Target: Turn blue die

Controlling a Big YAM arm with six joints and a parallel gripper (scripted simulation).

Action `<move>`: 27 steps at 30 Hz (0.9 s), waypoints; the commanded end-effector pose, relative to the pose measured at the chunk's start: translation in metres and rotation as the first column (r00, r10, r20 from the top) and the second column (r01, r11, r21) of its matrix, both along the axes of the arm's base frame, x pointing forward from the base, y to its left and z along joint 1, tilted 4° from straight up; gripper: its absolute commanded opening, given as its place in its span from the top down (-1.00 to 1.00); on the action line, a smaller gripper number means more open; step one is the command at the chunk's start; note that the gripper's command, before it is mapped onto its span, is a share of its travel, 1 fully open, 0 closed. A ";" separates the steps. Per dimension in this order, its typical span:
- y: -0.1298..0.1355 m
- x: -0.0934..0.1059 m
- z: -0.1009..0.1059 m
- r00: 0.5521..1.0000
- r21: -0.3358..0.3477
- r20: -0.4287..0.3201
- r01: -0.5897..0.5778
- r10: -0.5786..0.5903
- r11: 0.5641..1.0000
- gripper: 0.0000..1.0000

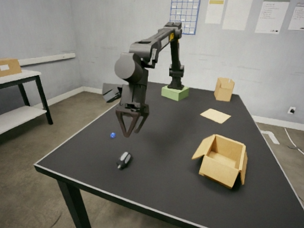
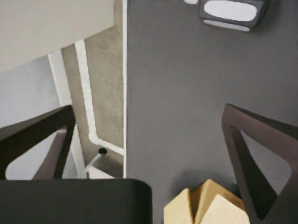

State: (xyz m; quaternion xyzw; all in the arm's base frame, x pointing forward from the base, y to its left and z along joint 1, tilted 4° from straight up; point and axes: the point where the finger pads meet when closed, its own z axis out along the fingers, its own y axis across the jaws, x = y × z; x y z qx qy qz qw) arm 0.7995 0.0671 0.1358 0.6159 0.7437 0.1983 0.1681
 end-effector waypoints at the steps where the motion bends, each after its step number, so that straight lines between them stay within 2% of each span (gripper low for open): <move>1: -0.060 -0.035 0.014 0.992 -0.039 -0.114 0.047 -0.051 0.998 -1.00; 2: -0.060 -0.035 0.014 0.992 -0.039 -0.114 0.047 -0.051 0.998 -1.00; 4: -0.111 -0.068 0.009 0.966 -0.065 -0.232 0.103 -0.115 0.993 -1.00; 5: -0.111 -0.068 0.009 0.966 -0.065 -0.232 0.103 -0.115 0.993 -1.00; 7: -0.146 -0.095 0.007 0.934 -0.083 -0.320 0.141 -0.160 0.987 -1.00; 9: -0.168 -0.114 0.007 0.907 -0.094 -0.376 0.164 -0.188 0.982 -1.00; 11: -0.168 -0.114 0.007 0.907 -0.094 -0.376 0.164 -0.188 0.982 -1.00; 15: -0.167 -0.125 -0.013 0.879 -0.098 -0.441 0.153 -0.181 0.983 -1.00; 17: -0.167 -0.125 -0.012 0.879 -0.098 -0.441 0.153 -0.181 0.983 -1.00; 18: -0.168 -0.118 -0.002 0.889 -0.098 -0.418 0.158 -0.185 0.983 -1.00; 19: -0.168 -0.117 0.000 0.891 -0.098 -0.414 0.160 -0.186 0.982 -1.00; 23: -0.169 -0.117 -0.001 0.890 -0.098 -0.415 0.162 -0.188 0.982 -1.00; 24: -0.183 -0.119 -0.001 0.886 -0.098 -0.415 0.181 -0.206 0.979 -1.00; 27: -0.184 -0.119 -0.001 0.886 -0.098 -0.415 0.183 -0.207 0.978 -1.00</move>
